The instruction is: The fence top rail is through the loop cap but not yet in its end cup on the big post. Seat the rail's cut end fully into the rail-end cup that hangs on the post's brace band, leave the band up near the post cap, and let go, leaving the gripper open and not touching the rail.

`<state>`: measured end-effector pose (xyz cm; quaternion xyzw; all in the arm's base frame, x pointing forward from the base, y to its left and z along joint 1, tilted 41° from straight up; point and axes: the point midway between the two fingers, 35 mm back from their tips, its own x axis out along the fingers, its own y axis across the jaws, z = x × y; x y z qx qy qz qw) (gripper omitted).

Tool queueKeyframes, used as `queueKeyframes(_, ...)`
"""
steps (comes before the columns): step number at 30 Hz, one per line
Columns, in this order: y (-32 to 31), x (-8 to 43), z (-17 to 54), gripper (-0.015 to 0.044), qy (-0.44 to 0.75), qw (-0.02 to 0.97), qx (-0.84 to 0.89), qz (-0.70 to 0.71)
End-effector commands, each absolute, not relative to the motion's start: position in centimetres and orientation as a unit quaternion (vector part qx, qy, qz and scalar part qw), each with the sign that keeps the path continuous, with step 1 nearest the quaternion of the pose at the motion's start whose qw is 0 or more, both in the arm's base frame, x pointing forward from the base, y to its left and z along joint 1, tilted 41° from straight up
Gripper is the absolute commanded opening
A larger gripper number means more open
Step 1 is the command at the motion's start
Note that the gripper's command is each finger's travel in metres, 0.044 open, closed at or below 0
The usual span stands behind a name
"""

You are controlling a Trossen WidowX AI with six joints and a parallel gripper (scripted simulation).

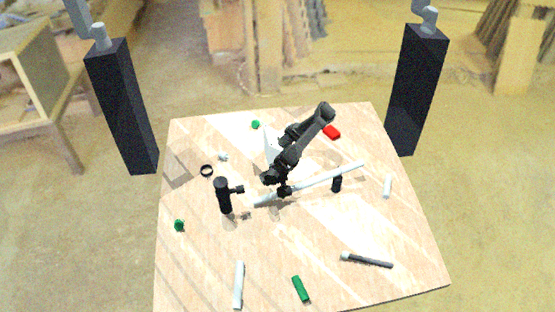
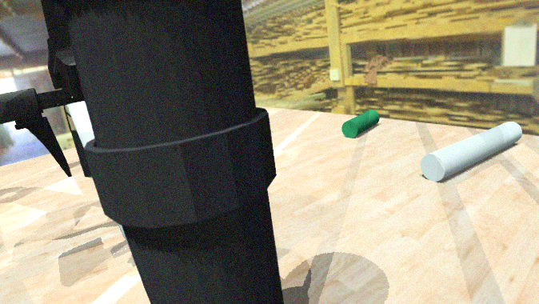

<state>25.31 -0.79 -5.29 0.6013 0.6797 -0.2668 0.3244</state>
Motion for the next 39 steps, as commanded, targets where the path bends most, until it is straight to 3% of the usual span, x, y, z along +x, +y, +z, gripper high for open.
queueKeyframes(1, -0.1, 25.0, -5.9, 0.044, 0.681, 0.319, 0.603, -0.268)
queueKeyframes(26, 2.3, 24.6, -8.6, 0.044, 0.681, 0.317, 0.603, -0.267)
queueKeyframes(37, 2.3, 24.6, -8.6, 0.0151, 0.681, 0.317, 0.603, -0.267)
queueKeyframes(39, 2.3, 24.6, -8.6, 0.0138, 0.681, 0.317, 0.603, -0.267)
